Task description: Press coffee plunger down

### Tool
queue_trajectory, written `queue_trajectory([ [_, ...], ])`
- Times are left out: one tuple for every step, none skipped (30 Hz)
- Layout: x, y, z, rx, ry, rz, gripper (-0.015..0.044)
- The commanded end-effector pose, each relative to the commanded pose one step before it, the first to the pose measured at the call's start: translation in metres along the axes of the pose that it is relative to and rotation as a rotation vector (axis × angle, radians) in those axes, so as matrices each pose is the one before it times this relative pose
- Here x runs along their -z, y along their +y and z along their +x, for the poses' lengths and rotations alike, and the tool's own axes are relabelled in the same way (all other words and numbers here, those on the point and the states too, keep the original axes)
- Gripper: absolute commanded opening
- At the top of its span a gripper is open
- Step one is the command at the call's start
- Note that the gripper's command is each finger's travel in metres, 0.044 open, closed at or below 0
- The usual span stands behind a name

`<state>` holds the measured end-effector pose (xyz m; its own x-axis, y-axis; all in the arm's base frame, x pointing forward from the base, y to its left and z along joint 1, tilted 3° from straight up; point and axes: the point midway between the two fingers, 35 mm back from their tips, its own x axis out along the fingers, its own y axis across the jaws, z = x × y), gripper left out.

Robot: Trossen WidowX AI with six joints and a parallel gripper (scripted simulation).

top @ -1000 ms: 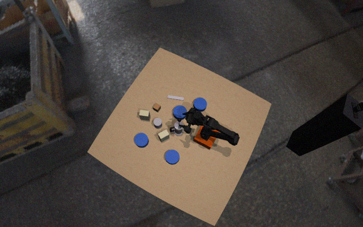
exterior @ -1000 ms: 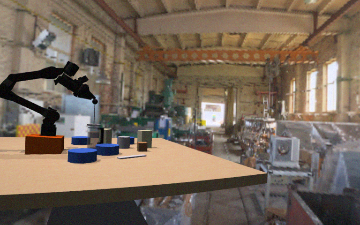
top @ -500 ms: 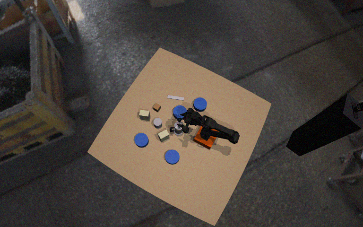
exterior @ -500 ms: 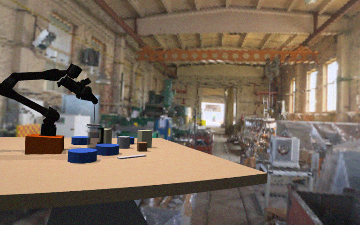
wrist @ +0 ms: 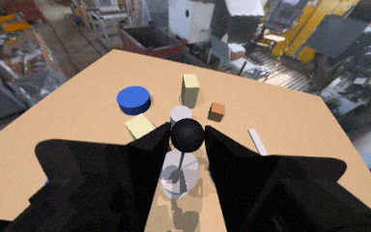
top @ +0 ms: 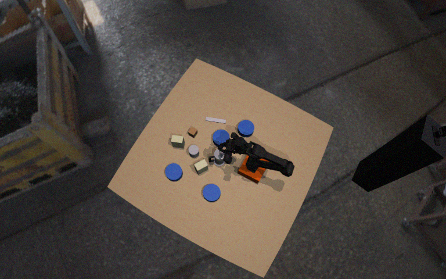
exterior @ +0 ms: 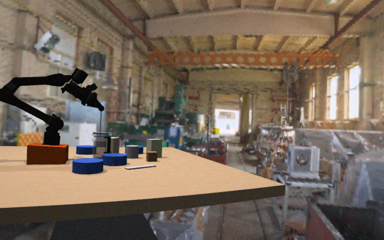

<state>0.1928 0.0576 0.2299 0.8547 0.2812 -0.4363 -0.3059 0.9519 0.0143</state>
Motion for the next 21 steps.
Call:
queue_trajectory([
  [0.00036,-0.00016,0.00087,0.00095,0.00310,0.0026,0.0129],
  [0.00000,0.00000,0.00000,0.00000,0.00000,0.0000,0.0129],
  [0.00022,0.00000,0.00014,0.00000,0.00000,0.0000,0.0129],
  [0.00042,0.00000,0.00027,0.00000,0.00000,0.0000,0.0129],
  [0.00064,0.00000,0.00041,0.00000,-0.00001,0.0000,0.0129],
  [0.00085,0.00000,0.00054,0.00000,-0.00001,0.0000,0.0129],
  [0.00105,0.00000,0.00067,0.00000,-0.00001,0.0000,0.0129],
  [0.00121,0.00000,0.00078,0.00000,-0.00001,0.0000,0.0129],
  [0.00128,0.00000,0.00083,0.00000,-0.00001,0.0000,0.0129],
  [0.00129,0.00000,0.00084,0.00000,-0.00001,0.0000,0.0129],
  [0.00130,0.00000,0.00085,0.00000,-0.00001,0.0000,0.0129],
  [0.00130,0.00000,0.00086,0.00000,-0.00001,0.0000,0.0129],
  [0.00130,0.00000,0.00086,0.00000,-0.00002,0.0000,0.0129],
  [0.00131,0.00000,0.00087,0.00000,-0.00002,0.0000,0.0129],
  [0.00131,0.00000,0.00087,0.00000,-0.00002,0.0000,0.0129],
  [0.00131,0.00000,0.00088,0.00000,-0.00002,0.0000,0.0129],
  [0.00129,0.00000,0.00086,0.00000,-0.00002,0.0000,0.0129],
  [0.00130,0.00000,0.00086,0.00000,-0.00002,0.0000,0.0129],
  [0.00130,0.00000,0.00087,0.00000,-0.00002,0.0000,0.0129],
  [0.00130,0.00000,0.00087,0.00000,-0.00002,0.0000,0.0129],
  [0.00131,0.00000,0.00087,0.00000,-0.00002,0.0000,0.0129],
])
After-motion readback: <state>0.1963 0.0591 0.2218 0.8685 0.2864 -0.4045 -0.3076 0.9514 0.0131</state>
